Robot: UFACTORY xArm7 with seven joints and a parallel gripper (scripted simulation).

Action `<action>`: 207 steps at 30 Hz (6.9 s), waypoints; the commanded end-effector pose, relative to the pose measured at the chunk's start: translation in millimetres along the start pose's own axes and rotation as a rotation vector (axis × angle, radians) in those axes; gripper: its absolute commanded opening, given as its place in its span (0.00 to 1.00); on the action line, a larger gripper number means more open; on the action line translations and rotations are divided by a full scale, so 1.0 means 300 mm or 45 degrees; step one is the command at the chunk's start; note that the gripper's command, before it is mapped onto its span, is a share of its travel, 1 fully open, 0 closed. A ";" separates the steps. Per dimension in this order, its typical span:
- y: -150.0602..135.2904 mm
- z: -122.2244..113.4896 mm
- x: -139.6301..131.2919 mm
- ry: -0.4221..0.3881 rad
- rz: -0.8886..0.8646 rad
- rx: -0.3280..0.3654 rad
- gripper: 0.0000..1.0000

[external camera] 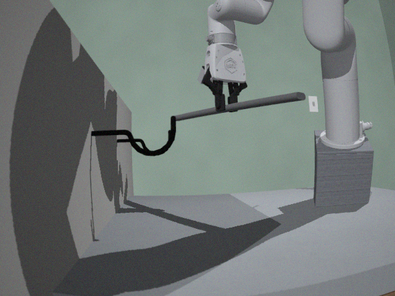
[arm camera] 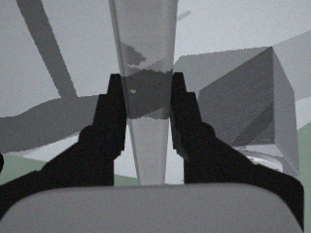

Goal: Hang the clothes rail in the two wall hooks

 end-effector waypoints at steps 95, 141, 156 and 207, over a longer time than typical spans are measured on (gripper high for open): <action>-0.311 -0.092 -0.290 0.006 0.000 0.002 0.00; -0.364 -0.092 -0.340 0.005 0.069 0.002 0.00; -0.364 -0.092 -0.340 0.005 0.152 0.003 0.00; -0.363 -0.092 -0.340 0.005 0.439 0.003 0.00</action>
Point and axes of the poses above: the point where the finger pads meet when closed, its own z axis out along the fingers, its own y axis across the jaws, x = y × z, the point moved 2 cm from there along -z, back along the fingers, and after that the axes turned 10 degrees about -z, right-handed, at the moved point
